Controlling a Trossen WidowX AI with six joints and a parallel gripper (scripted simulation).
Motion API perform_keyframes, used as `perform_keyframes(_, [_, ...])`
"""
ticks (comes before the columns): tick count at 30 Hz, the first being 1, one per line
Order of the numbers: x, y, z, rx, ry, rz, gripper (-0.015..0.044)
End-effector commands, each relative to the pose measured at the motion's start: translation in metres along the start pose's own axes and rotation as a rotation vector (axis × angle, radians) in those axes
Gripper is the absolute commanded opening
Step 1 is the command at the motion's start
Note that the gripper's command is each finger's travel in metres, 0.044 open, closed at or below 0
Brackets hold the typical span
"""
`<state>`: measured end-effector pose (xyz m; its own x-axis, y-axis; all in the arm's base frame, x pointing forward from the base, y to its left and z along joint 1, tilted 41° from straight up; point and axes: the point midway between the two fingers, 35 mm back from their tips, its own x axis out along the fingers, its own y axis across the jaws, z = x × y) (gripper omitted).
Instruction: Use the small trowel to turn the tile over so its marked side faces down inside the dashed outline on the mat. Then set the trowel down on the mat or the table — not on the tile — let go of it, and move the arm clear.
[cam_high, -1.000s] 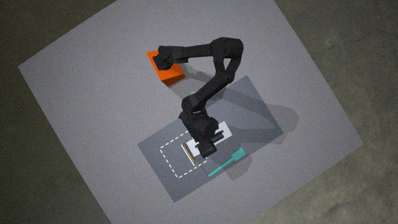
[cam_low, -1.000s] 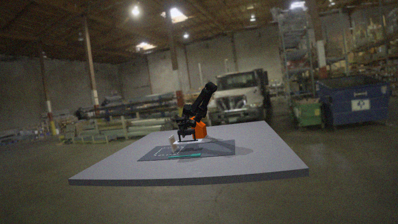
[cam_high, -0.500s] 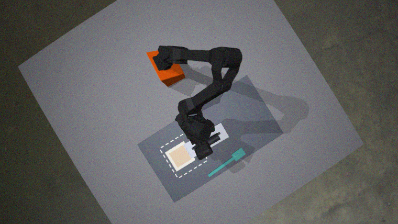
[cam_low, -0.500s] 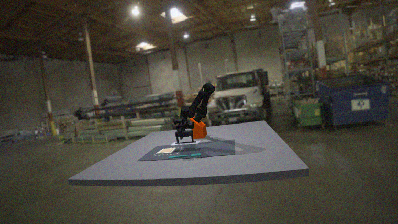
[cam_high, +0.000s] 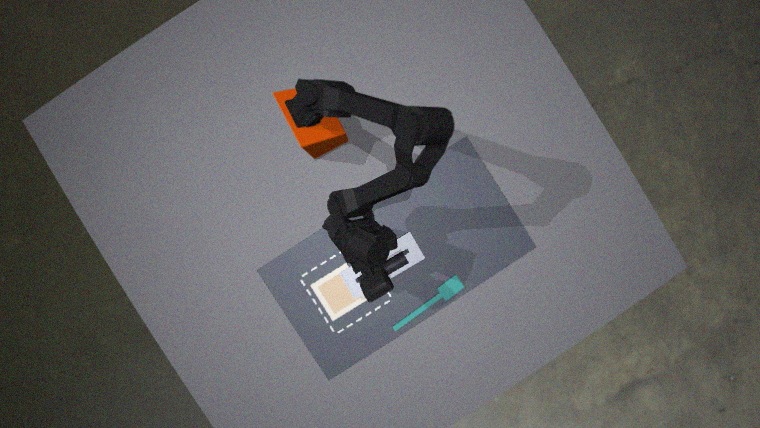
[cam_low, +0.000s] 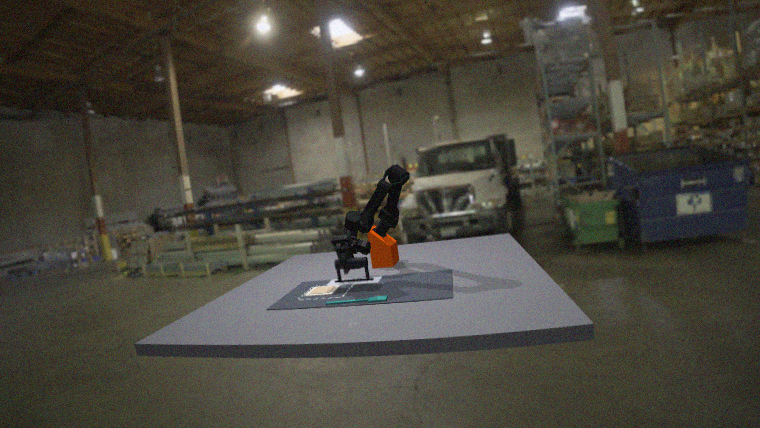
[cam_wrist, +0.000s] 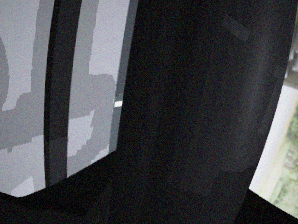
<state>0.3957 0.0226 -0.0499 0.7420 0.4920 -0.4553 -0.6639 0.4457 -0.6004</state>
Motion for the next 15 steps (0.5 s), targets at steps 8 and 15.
perform_keyframes(8, [-0.006,-0.022,0.023,-0.013,-0.003,-0.017,0.0])
perform_keyframes(15, [-0.016,-0.034,0.048,-0.013,-0.003,-0.017,0.0])
